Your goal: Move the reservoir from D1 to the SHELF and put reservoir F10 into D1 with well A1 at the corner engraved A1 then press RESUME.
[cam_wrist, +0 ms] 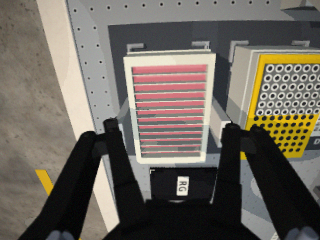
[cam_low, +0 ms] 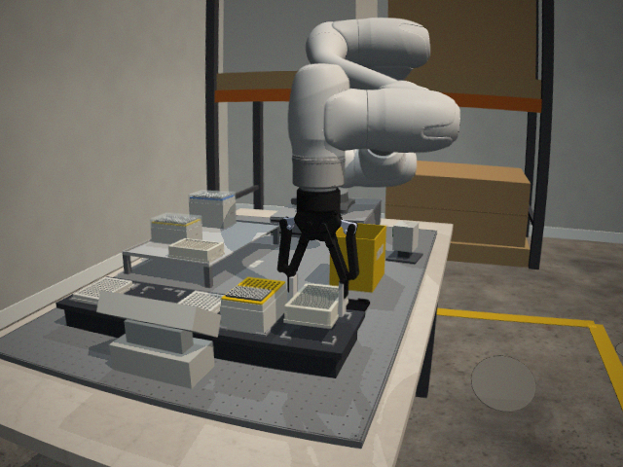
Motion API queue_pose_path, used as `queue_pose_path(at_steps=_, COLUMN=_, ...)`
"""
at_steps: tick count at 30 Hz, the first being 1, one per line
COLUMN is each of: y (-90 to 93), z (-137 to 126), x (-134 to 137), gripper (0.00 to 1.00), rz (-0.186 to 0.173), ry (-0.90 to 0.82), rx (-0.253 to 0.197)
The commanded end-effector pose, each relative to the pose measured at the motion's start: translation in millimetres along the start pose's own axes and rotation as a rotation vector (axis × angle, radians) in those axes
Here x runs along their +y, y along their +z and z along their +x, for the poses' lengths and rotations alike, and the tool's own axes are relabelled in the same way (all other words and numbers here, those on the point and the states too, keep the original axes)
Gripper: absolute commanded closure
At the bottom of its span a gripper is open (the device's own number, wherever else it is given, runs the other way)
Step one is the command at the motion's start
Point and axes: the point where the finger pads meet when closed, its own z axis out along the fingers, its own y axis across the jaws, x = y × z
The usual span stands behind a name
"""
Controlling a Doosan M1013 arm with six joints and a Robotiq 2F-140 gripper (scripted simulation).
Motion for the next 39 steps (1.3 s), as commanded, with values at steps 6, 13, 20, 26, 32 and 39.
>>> queue_pose_path(at_steps=6, y=13.8, z=-0.1, x=0.0, gripper=1.0, rz=0.0, ry=0.0, rx=0.0)
queue_pose_path(at_steps=13, y=18.9, z=-0.1, x=0.0, gripper=1.0, rz=0.0, ry=0.0, rx=0.0)
queue_pose_path(at_steps=20, y=18.9, z=0.0, x=0.0, gripper=1.0, rz=0.0, ry=0.0, rx=0.0)
queue_pose_path(at_steps=26, y=18.9, z=0.0, x=0.0, gripper=1.0, rz=0.0, ry=0.0, rx=0.0)
queue_pose_path(at_steps=32, y=18.9, z=0.0, x=0.0, gripper=1.0, rz=0.0, ry=0.0, rx=0.0)
queue_pose_path(at_steps=39, y=18.9, z=0.0, x=0.0, gripper=1.0, rz=0.0, ry=0.0, rx=0.0)
